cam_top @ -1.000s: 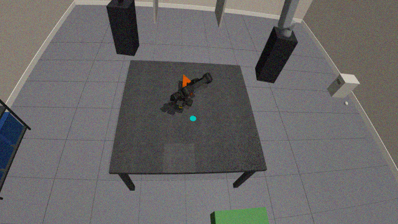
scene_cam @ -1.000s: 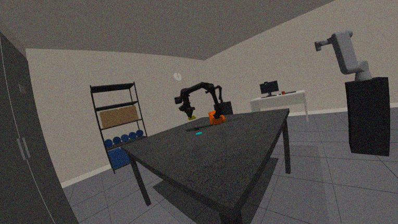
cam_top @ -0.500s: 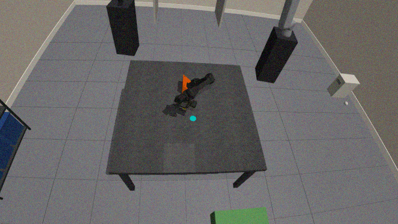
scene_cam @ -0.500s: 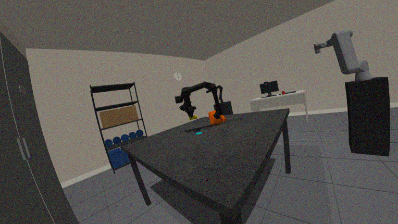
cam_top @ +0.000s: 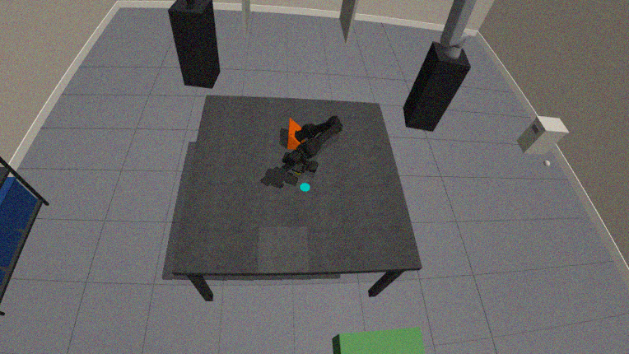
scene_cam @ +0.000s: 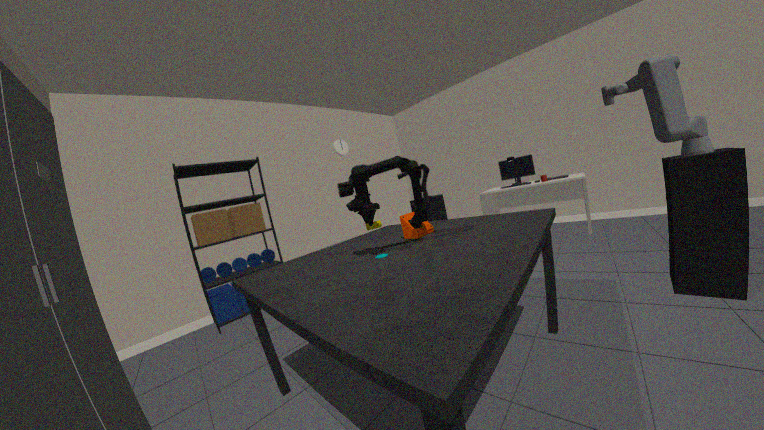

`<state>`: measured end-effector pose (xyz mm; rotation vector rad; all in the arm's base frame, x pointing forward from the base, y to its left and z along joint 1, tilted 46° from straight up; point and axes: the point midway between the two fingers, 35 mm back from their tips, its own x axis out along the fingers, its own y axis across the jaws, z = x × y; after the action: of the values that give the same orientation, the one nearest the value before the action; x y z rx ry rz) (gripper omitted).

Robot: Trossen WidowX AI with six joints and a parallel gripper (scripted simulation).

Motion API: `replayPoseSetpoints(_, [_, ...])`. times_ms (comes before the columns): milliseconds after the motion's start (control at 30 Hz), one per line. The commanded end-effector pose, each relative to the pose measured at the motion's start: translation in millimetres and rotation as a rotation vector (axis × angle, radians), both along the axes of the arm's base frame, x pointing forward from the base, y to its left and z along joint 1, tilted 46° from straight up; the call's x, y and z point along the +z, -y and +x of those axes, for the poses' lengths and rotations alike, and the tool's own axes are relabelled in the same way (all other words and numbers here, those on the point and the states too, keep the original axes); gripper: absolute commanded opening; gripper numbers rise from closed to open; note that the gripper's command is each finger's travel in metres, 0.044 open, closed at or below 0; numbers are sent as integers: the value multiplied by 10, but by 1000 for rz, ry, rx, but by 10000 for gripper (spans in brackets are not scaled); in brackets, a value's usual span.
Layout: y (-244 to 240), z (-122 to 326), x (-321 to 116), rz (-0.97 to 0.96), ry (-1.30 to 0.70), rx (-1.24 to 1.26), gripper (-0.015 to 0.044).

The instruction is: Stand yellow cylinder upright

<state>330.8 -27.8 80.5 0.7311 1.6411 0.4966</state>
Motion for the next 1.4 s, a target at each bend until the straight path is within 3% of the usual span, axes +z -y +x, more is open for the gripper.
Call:
replayPoseSetpoints(0, [-69,25,97,5,-1,-10,105])
replayPoseSetpoints(533, [-311,50,384,18,-21,-31,105])
replayPoseSetpoints(1367, [-348,29,221,-103,40,-42,105])
